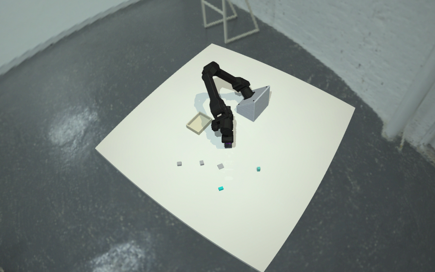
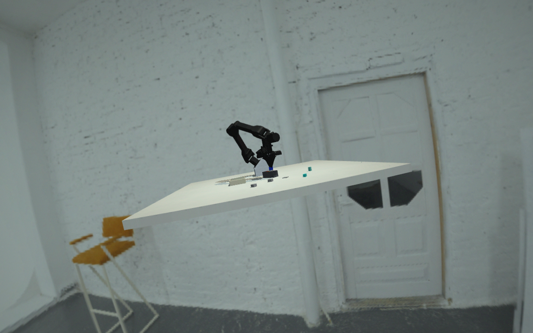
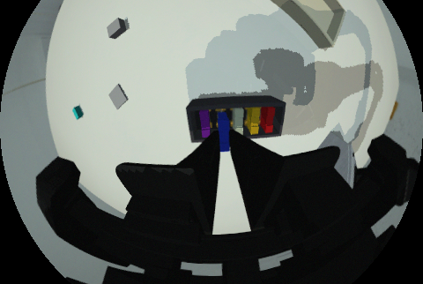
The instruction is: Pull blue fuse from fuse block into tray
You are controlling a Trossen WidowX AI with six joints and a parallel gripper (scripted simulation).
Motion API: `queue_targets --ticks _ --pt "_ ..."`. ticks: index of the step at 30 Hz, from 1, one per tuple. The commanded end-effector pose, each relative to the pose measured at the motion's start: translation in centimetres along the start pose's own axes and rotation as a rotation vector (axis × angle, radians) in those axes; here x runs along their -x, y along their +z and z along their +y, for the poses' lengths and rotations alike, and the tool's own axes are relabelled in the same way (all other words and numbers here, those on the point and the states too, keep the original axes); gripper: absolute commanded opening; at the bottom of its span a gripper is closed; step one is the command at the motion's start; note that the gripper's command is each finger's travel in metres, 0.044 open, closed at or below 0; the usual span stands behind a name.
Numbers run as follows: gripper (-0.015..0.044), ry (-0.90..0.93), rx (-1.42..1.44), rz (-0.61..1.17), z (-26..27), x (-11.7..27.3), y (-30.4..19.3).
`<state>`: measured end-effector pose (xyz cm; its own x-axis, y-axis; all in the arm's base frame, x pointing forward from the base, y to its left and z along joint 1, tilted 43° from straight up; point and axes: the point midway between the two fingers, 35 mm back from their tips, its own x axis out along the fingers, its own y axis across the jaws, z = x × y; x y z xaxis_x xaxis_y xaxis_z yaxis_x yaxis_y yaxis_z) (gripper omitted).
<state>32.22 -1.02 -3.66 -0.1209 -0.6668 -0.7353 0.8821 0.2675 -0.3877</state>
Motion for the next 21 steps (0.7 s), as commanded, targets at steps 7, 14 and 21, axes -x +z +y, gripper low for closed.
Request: queue_targets --ticks 7,14,21 --pt "0.0000 0.001 -0.005 0.004 0.0 0.5 0.0" --pt "0.0000 0.001 -0.004 0.003 0.0 0.9 0.0" --pt "0.0000 0.001 -0.004 0.004 0.0 1.9 0.0"
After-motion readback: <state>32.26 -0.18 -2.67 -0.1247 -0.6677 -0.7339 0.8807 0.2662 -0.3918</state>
